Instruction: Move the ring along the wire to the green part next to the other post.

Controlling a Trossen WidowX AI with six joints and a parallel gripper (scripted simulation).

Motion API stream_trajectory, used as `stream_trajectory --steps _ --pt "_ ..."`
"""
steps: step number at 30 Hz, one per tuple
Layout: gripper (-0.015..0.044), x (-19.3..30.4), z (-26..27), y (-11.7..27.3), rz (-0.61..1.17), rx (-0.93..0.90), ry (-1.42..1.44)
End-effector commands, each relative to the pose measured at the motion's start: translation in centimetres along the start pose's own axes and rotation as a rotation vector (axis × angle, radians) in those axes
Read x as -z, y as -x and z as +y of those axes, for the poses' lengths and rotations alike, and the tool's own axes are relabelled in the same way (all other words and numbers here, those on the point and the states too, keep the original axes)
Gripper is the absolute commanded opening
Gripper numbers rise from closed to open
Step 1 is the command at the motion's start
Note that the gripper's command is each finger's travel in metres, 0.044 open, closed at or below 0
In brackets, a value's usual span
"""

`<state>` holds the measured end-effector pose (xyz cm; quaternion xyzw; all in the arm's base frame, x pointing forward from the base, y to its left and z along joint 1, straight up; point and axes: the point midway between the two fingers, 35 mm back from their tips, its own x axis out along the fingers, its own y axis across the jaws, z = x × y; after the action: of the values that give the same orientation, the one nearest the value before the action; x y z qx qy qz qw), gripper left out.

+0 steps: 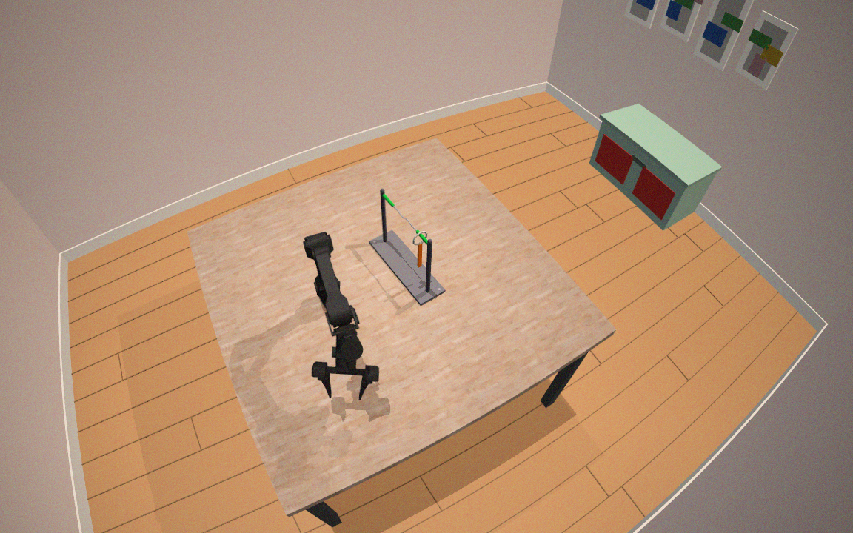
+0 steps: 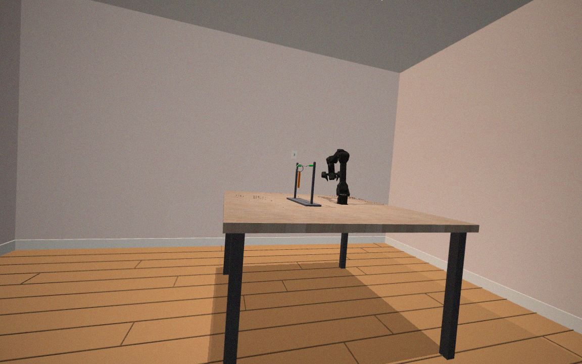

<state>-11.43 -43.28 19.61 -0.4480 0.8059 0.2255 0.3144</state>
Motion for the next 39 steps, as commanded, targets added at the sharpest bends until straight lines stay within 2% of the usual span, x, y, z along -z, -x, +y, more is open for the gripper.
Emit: stream_trajectory --steps 1,9,17,26,33,39 --pt "0.0374 -0.1 -0.2 0.0 0.0 0.007 -0.008" --pt "0.0164 -4.7 -6.8 1.0 -0.071 0.317 -0.342" --pt "0.016 -10.7 -12.7 3.9 -0.301 0.611 -0.669" --pt "0.016 -18.5 -16.7 9.1 -0.731 0.823 -0.956" --pt "0.016 -24.9 -17.4 13.9 -1.157 0.851 -1.095" --pt "0.016 -30.5 -16.2 18.2 -1.55 0.755 -1.14"
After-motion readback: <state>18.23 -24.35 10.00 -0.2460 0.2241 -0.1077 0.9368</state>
